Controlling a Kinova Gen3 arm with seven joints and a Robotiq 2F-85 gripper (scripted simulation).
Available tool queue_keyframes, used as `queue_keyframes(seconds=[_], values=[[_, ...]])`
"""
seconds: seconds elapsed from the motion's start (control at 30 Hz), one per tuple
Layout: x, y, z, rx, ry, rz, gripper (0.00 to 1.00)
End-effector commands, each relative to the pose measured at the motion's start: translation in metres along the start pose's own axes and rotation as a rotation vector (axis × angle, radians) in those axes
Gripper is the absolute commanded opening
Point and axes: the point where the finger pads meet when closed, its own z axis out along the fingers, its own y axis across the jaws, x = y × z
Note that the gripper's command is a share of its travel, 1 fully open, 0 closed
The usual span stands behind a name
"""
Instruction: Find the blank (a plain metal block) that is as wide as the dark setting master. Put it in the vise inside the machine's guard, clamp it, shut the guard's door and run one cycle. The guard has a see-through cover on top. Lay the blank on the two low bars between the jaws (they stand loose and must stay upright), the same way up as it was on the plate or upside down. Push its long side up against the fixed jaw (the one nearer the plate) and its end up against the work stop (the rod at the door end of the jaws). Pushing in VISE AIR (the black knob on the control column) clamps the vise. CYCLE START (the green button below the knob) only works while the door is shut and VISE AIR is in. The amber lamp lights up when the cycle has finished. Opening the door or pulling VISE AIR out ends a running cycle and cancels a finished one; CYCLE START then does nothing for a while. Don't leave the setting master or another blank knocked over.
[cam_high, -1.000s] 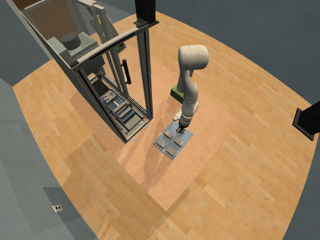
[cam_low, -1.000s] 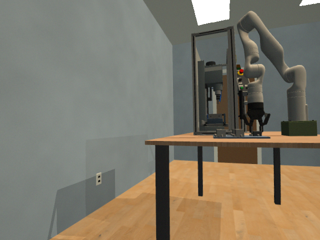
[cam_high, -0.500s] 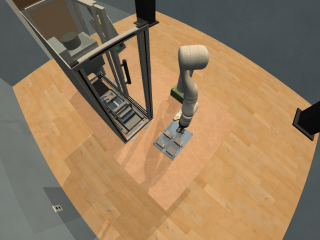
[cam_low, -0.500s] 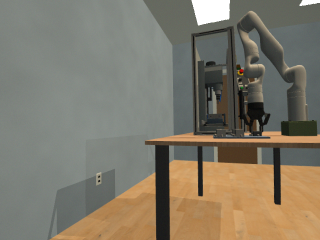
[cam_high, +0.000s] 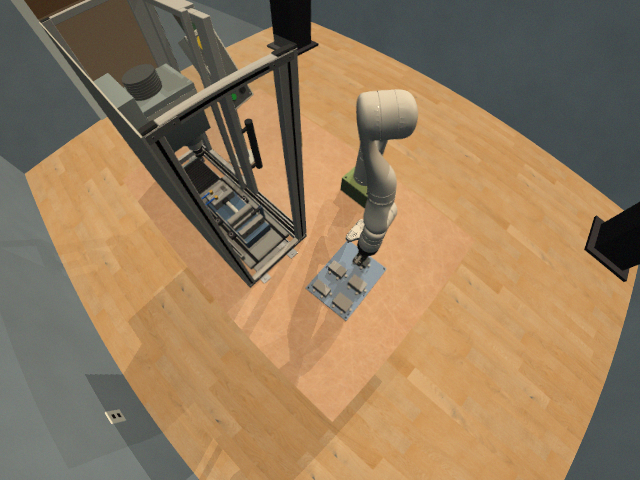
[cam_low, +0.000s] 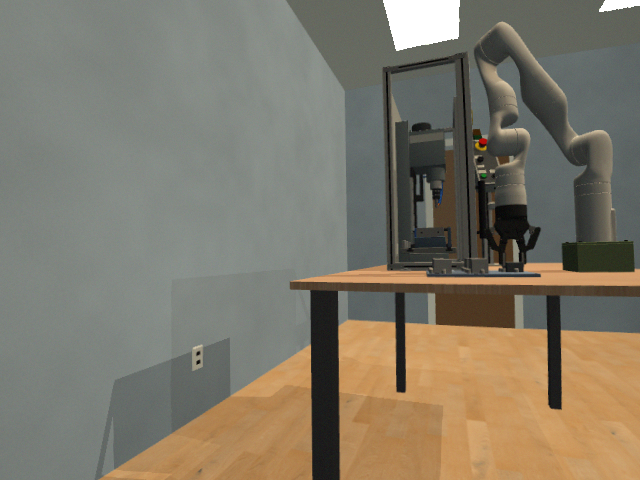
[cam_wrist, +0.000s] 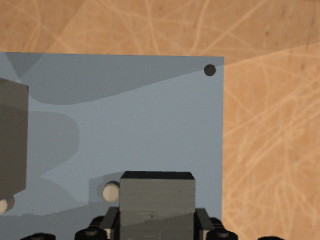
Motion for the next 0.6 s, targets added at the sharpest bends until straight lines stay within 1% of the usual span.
queue_keyframes(seconds=[0.0,0.1,0.13,0.57], values=[[-0.0003,-0.0003,-0.0004,0.001,-0.001,0.0,0.1],[-0.0003,-0.0003,-0.0004,0.001,-0.001,0.0,0.1],[-0.0003,-0.0003,-0.0004,0.001,-0.001,0.0,1.0],[-0.0003,-0.0003,-0.0004,0.001,-0.001,0.0,1.0]])
